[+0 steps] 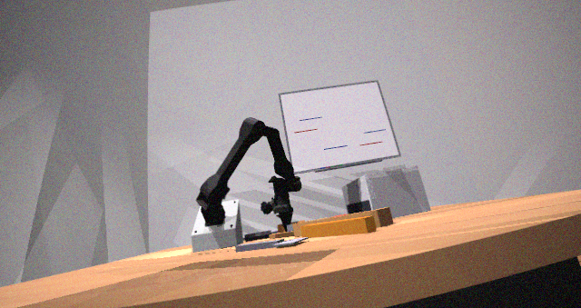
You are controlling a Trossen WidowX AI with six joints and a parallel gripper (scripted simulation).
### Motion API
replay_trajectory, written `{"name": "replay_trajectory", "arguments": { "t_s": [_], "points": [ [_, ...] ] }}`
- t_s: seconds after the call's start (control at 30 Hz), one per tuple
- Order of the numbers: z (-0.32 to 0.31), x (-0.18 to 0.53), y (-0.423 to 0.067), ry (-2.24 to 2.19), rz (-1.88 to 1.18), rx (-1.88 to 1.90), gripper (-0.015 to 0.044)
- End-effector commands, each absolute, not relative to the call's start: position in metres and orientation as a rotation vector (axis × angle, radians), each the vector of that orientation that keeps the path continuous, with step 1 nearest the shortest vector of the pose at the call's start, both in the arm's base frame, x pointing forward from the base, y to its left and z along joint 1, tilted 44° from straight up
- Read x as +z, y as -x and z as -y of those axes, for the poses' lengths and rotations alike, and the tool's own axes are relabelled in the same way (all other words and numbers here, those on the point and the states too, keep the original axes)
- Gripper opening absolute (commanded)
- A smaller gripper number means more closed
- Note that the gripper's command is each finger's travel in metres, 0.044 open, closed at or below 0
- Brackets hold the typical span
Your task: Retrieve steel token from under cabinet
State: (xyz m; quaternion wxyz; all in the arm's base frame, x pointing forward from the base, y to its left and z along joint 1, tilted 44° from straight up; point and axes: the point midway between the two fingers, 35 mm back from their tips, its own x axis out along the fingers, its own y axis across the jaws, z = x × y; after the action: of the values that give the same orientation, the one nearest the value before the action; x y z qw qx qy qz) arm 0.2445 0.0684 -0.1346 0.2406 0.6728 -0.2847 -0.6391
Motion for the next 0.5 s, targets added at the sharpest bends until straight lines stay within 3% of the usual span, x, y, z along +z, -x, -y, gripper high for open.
{"name": "replay_trajectory", "arguments": {
  "t_s": [0.0, 0.47],
  "points": [
    [-0.069, -0.135, -0.252, -1.843, 0.779, -1.753, 0.0000],
    [-0.068, -0.133, -0.271, -1.843, 0.779, -1.752, 0.0000]
  ]
}}
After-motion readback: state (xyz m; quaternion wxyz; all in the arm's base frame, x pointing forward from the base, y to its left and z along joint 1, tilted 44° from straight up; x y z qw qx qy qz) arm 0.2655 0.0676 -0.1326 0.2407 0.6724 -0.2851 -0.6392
